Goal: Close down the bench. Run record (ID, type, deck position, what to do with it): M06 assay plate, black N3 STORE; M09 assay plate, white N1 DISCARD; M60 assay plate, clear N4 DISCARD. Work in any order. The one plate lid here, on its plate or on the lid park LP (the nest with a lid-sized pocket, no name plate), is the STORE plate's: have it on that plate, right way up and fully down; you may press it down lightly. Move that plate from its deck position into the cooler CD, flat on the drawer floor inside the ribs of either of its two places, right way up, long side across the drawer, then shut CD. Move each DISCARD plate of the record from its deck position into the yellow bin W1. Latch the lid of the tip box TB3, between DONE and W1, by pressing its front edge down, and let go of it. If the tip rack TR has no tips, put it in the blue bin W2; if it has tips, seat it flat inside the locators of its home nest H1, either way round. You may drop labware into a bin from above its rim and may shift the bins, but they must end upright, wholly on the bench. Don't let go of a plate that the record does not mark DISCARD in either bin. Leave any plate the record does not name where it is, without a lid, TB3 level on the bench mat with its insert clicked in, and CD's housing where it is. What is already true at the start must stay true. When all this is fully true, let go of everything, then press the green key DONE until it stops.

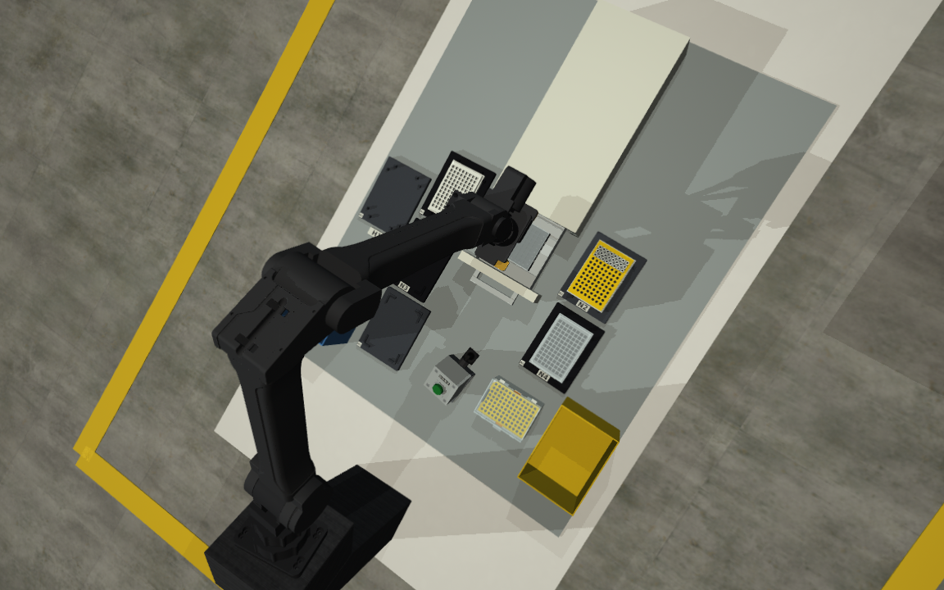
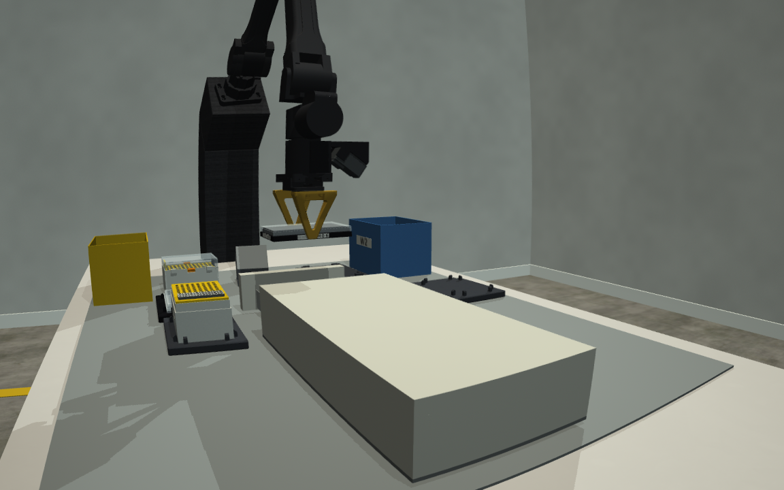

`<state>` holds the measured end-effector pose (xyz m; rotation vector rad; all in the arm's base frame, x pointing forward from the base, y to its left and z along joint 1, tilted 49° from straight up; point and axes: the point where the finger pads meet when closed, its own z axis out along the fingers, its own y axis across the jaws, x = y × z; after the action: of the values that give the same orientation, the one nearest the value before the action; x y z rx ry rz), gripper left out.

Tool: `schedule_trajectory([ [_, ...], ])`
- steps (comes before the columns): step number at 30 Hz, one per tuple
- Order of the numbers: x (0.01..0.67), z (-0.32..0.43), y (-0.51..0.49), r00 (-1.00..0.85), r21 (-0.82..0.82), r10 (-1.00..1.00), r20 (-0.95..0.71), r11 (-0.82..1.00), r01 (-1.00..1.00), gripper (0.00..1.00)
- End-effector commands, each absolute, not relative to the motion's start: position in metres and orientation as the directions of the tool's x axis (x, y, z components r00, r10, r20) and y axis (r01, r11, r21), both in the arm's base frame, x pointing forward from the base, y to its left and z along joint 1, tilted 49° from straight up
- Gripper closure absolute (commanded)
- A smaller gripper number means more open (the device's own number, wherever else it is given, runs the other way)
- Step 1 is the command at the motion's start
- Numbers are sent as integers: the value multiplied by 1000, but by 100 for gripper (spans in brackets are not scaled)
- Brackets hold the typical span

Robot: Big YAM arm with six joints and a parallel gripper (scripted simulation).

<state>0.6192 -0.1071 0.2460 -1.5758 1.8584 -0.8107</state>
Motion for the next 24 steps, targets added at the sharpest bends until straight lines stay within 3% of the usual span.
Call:
schedule_trajectory([
  [1,618,253,-95,-115,-754,-993,-26,95,-650,100],
  [24,620,261,-103,-134,-769,-990,-32,110,-629,100],
])
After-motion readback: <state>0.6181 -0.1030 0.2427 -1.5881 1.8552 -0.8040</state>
